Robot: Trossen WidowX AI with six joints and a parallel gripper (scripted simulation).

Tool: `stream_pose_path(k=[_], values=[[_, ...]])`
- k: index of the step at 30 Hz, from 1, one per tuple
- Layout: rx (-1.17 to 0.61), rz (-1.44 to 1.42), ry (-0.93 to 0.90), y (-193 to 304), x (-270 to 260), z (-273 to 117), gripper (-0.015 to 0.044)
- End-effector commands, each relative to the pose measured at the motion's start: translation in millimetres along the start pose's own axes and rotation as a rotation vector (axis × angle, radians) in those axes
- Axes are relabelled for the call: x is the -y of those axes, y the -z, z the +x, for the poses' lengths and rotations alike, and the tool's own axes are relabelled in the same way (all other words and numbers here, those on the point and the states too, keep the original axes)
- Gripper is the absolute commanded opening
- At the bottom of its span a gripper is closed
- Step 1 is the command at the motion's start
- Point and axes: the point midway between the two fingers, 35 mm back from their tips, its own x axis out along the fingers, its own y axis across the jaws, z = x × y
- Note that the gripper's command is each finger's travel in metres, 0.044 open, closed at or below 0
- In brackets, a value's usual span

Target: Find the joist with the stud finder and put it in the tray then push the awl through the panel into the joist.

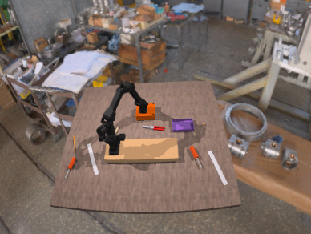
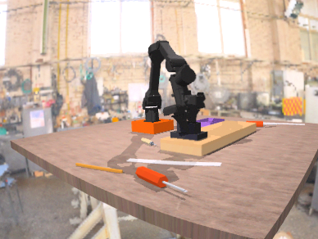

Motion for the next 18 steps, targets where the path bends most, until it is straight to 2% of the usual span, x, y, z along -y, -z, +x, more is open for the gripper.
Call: stream_pose_path(k=[1, 18], values=[[-0.001, -0.001, -0.003, -0.5, -14.5, 1.4, 0.0], [0.0, 0.001, -0.007, -0.9, -75.9, 1.6, 0.0]])
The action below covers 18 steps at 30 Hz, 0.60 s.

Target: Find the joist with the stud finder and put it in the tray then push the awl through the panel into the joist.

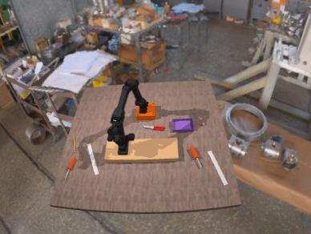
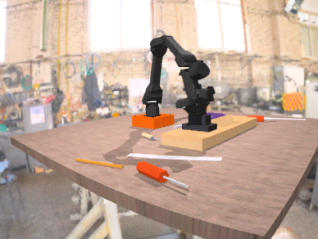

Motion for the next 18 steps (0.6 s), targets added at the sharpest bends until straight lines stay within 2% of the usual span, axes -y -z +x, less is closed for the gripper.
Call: stream_pose_path(k=[1, 18], values=[[0.0, 0.005, 0.001, 0.4, -13.4, 0.7, 0.0], [0.0, 0.007, -0.004, -0.3, -75.0, 0.9, 0.0]])
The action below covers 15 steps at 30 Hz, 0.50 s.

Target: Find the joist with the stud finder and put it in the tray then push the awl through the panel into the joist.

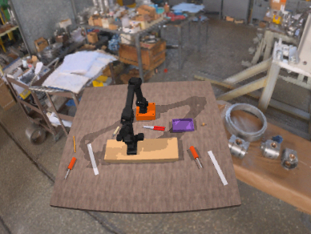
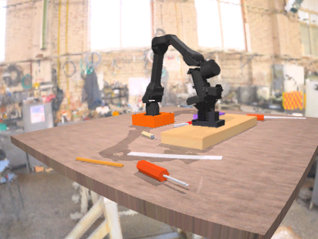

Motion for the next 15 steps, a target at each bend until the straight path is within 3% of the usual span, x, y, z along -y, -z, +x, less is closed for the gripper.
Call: stream_pose_path(k=[1, 15], values=[[-0.001, 0.004, 0.001, 0.7, -13.3, 0.5, 0.0], [0.0, 0.006, -0.003, 0.1, -64.0, 0.6, 0.0]])
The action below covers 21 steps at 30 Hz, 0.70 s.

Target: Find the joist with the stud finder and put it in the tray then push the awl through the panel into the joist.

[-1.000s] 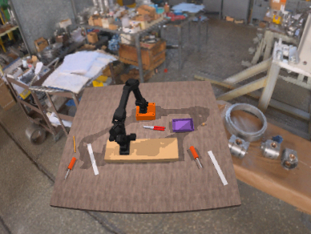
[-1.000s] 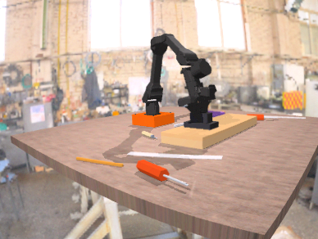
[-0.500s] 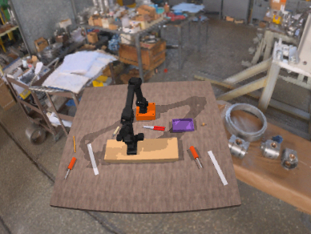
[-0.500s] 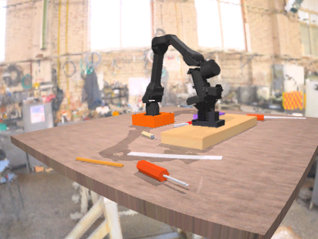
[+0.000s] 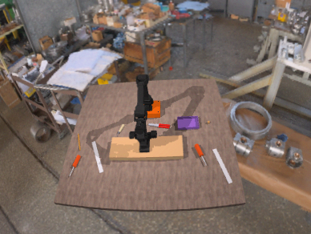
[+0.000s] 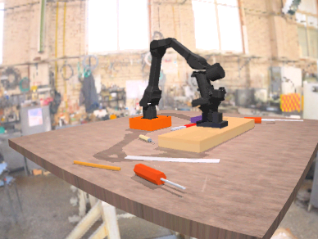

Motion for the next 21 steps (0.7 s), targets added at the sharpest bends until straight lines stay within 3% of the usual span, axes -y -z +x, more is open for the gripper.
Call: stream_pose_path(k=[1, 21], values=[[0.0, 0.005, 0.001, 0.4, -13.2, 0.4, 0.0], [0.0, 0.006, -0.005, -0.3, -85.6, 0.3, 0.0]])
